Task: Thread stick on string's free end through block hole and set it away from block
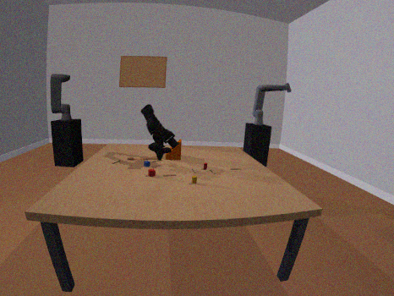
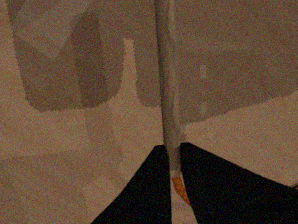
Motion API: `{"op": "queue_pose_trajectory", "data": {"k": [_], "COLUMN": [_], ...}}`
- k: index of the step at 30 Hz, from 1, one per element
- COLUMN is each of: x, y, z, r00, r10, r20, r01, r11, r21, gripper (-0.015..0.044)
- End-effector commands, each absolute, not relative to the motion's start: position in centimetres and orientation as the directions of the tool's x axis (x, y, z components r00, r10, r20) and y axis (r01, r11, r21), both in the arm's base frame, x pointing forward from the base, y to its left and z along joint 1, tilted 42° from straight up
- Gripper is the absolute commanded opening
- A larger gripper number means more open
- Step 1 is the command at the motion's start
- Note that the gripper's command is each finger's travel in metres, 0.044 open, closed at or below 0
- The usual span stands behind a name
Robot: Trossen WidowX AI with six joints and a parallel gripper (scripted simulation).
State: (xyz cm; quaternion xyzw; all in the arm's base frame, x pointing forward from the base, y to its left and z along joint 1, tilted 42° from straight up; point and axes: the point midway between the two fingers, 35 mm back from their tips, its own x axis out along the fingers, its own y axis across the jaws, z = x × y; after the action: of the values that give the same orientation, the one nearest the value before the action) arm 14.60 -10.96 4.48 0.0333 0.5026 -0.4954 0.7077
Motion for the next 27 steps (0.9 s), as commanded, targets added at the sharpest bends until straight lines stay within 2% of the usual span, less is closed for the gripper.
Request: {"op": "queue_pose_trajectory", "data": {"k": [1, 27], "x": [14.8, 16.4], "y": [-11.2, -12.6], "z": [4.1, 5.1], "r00": [-0.004, -0.005], "r10": [-0.67, -0.67], "r20": [-0.742, -0.743], "r01": [0.73, 0.731], "r11": [0.505, 0.504], "r21": [-0.46, -0.46], "gripper": [0.0, 0.0]}}
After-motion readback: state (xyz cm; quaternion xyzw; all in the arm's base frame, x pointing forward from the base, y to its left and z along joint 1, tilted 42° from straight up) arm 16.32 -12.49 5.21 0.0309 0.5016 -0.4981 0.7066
